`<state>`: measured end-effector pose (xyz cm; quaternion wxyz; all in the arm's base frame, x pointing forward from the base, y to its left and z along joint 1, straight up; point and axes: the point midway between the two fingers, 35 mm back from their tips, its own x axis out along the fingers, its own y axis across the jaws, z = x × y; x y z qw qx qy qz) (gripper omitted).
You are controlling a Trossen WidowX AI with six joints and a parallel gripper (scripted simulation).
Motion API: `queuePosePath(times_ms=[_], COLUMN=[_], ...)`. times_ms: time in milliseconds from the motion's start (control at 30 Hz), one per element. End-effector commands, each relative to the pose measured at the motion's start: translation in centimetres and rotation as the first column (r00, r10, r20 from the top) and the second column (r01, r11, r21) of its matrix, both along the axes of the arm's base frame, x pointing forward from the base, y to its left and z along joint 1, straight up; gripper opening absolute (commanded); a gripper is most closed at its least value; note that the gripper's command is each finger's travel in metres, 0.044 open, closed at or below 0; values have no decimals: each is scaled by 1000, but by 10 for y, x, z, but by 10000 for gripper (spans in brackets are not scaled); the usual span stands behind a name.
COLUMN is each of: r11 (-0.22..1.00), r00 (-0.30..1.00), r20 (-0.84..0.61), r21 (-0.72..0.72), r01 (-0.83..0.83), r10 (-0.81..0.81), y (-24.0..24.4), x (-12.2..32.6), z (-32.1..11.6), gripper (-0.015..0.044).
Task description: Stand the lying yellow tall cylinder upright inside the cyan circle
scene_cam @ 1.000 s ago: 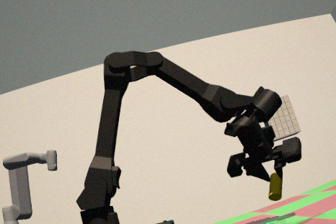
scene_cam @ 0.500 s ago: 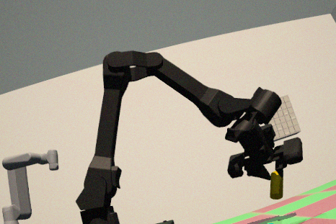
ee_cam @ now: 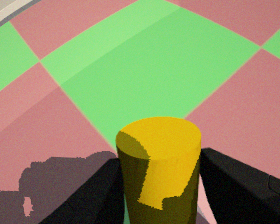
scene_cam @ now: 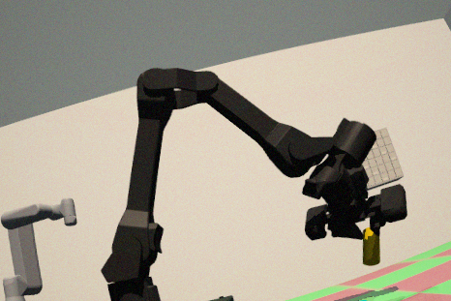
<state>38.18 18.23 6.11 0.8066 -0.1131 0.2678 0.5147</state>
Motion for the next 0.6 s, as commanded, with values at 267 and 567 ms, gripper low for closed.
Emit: queuePosePath(times_ms=[267, 567], r11=[997, 993], r00=[1000, 999], r20=[28, 52], r21=[72, 118], r01=[-9, -20], r10=[7, 13], y=[-4, -8], x=[-4, -7], z=[3, 6], gripper=[105, 105])
